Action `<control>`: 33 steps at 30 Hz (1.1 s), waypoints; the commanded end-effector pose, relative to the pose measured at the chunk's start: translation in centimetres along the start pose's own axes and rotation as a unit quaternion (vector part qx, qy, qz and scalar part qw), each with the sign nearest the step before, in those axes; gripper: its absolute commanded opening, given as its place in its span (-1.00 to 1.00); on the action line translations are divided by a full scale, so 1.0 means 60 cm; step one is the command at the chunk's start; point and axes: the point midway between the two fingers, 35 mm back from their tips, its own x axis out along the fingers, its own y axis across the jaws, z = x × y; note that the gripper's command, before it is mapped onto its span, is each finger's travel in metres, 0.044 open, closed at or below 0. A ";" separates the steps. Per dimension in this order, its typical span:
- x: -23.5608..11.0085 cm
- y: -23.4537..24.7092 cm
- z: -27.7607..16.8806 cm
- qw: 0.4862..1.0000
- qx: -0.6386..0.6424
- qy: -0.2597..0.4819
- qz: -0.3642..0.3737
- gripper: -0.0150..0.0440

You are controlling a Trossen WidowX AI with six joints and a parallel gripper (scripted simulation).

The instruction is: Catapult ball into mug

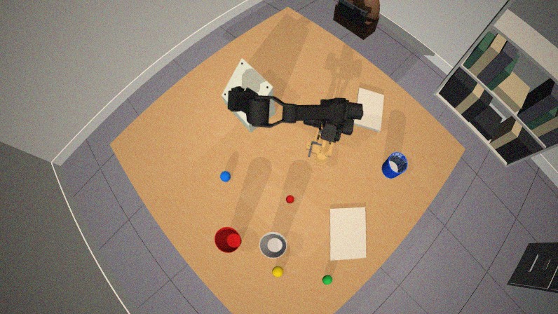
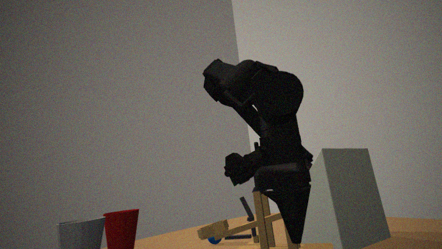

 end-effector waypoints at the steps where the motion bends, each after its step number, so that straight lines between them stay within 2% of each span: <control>1: -0.005 0.020 -0.014 1.000 0.030 -0.001 0.005 -0.49; 10: -0.002 0.025 -0.014 0.999 0.031 -0.001 0.005 -0.49; 33: 0.062 0.026 -0.013 0.999 0.031 -0.002 0.005 -0.49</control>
